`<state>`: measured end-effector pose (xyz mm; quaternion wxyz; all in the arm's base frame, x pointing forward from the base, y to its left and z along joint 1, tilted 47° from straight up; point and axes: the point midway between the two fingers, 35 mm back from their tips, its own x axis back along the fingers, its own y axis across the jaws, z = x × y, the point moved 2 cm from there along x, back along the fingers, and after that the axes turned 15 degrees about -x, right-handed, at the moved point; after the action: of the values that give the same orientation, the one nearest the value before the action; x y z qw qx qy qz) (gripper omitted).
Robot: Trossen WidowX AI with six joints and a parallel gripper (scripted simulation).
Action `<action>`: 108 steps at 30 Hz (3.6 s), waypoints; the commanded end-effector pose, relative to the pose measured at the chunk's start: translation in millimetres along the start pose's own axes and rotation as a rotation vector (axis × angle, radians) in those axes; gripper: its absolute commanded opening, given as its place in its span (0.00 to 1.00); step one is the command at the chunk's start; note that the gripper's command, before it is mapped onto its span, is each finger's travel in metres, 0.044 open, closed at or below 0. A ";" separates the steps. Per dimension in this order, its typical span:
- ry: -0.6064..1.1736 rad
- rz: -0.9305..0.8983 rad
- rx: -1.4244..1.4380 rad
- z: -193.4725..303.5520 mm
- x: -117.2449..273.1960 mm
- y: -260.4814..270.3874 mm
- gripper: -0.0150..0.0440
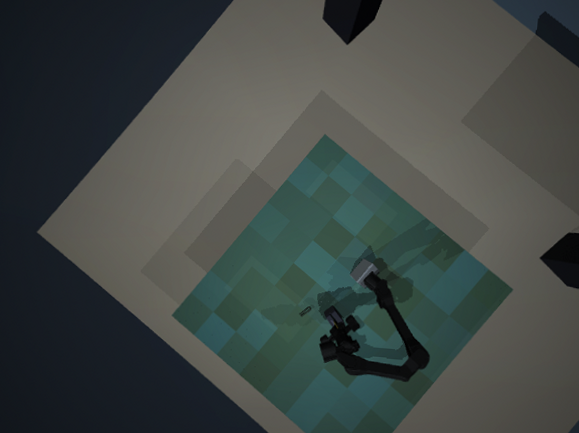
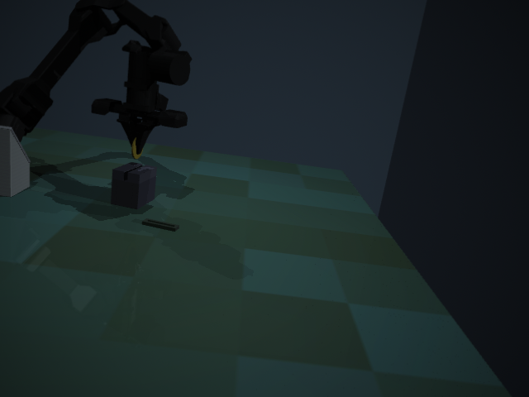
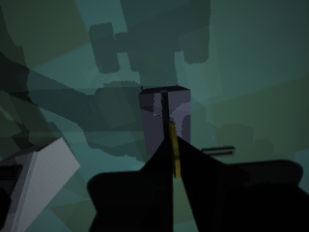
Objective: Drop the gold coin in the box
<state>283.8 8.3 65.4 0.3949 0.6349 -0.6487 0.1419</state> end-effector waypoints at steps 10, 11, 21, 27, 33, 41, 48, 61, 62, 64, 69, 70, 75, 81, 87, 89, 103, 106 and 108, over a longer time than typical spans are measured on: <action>0.000 0.000 -0.001 0.5 0.2 -1.3 0.25; 0.000 0.000 -0.002 0.4 0.1 -1.0 0.25; 0.000 -0.001 -0.007 -0.9 -1.2 3.0 0.25; 0.001 -0.001 -0.003 -0.6 -0.8 1.8 0.25; 0.001 -0.001 -0.004 -0.7 -3.8 2.0 0.25; 0.001 -0.001 -0.013 -1.2 -7.7 3.7 0.25; 0.001 -0.001 -0.013 -1.0 -10.9 3.6 0.25; 0.000 -0.001 -0.013 -0.8 -16.8 3.1 0.25; 0.000 -0.001 -0.013 -0.8 -17.2 3.2 0.25; 0.000 -0.001 -0.013 -0.8 -18.1 3.2 0.25; 0.000 -0.001 -0.013 -0.9 -20.3 3.2 0.25; 0.004 0.001 -0.005 -1.2 -18.0 2.6 0.30; 0.004 0.001 -0.005 -1.2 -18.0 2.6 0.52; 0.004 0.001 -0.005 -1.2 -18.0 2.6 0.53; 0.004 0.002 -0.006 -1.1 -11.4 2.4 0.66; 0.004 0.002 -0.006 -0.9 -3.1 2.5 0.75; -0.001 -0.002 -0.013 -0.6 42.5 6.7 1.00; -0.001 -0.002 -0.013 -0.6 42.5 6.7 1.00; -0.001 -0.002 -0.013 -0.6 42.5 6.7 1.00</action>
<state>283.2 -20.1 97.4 0.3992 0.6315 -0.6508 0.1353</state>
